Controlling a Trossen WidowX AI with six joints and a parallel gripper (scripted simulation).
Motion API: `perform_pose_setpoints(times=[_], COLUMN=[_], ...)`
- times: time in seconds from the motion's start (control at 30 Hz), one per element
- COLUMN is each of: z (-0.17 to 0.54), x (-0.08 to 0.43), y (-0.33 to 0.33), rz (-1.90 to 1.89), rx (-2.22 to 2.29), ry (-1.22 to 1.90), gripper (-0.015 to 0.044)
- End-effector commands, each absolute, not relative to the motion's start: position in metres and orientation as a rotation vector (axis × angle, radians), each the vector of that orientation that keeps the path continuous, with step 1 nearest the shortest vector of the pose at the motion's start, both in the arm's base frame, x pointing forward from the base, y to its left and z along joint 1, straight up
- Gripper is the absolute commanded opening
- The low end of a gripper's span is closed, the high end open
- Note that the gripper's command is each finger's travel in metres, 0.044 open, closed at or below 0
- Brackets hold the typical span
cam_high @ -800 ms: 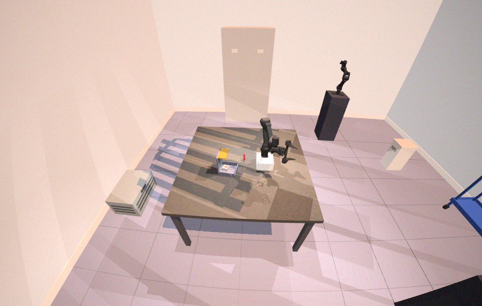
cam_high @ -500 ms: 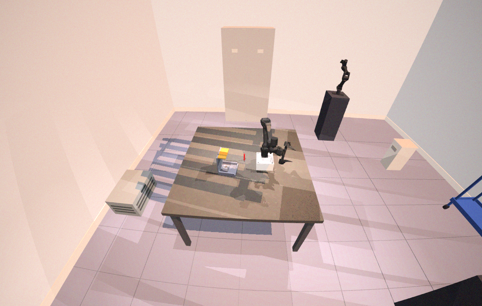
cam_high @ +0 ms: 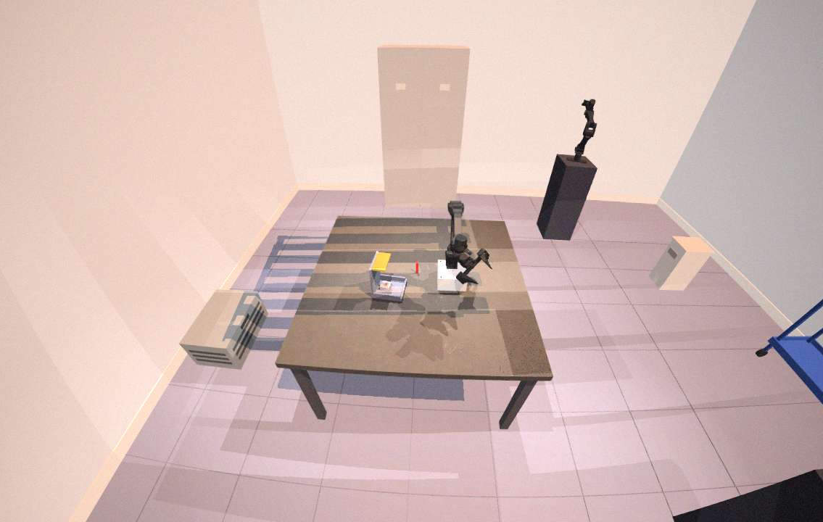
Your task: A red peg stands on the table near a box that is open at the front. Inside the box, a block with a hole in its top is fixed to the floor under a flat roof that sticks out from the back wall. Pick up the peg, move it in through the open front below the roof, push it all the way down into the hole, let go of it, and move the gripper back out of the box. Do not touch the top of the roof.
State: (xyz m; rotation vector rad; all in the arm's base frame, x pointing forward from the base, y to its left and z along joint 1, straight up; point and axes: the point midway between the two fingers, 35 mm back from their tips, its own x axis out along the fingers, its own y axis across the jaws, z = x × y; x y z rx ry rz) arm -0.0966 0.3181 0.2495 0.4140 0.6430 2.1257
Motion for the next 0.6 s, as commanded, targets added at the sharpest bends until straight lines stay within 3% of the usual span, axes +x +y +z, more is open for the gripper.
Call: perform_pose_setpoints(times=[0.0,0.57], z=[0.24,0.207], x=[-0.074,0.018], y=[0.324,0.326], rz=[2.044,1.711], rx=[0.342,-0.041], ry=[0.527,0.144], gripper=[0.044,0.044])
